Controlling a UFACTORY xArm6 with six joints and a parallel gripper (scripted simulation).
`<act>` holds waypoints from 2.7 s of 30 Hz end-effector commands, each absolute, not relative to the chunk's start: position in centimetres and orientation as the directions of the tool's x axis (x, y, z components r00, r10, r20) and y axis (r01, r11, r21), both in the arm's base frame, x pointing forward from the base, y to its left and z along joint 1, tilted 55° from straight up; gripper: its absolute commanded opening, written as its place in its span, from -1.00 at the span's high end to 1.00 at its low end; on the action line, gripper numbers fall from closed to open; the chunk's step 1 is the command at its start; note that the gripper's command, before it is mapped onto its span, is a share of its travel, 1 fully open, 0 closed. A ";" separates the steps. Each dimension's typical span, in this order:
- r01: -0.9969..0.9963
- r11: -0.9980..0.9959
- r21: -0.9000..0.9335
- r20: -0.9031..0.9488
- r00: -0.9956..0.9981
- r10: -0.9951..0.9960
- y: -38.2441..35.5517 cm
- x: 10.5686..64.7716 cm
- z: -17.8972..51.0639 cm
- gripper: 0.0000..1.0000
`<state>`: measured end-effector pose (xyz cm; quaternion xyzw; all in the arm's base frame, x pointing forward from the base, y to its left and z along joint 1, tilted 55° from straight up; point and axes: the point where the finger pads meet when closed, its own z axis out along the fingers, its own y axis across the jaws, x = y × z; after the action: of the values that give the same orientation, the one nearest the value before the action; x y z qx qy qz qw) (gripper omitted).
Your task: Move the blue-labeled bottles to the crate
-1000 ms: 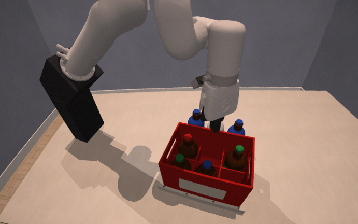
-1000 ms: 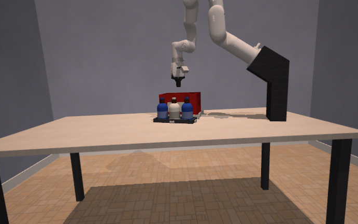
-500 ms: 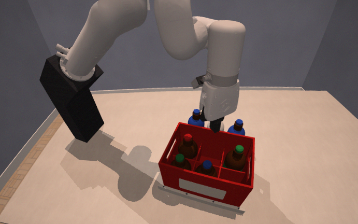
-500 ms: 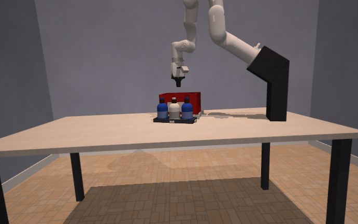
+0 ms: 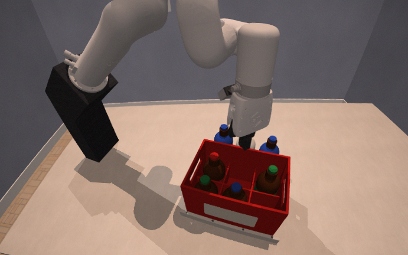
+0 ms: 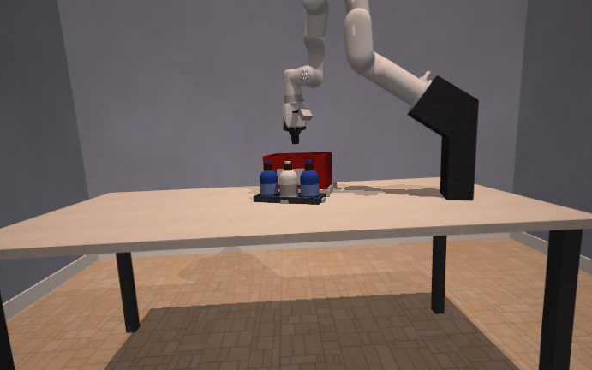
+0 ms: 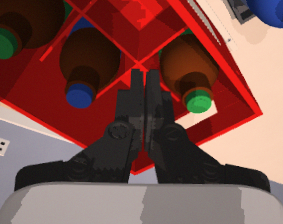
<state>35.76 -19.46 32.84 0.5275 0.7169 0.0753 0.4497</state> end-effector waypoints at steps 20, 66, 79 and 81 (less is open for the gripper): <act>0.711 0.372 0.597 -0.520 -0.010 0.854 -6.0 37.5 26.3 1.00; 0.687 0.371 0.625 -0.524 0.016 0.852 -4.3 37.3 25.6 -0.30; 0.687 0.371 0.625 -0.524 0.017 0.851 -4.4 37.5 25.5 -0.30; 0.687 0.371 0.625 -0.524 0.017 0.851 -4.4 37.6 25.4 -0.30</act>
<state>37.49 -4.42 25.36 0.5535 0.6955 0.0908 0.4490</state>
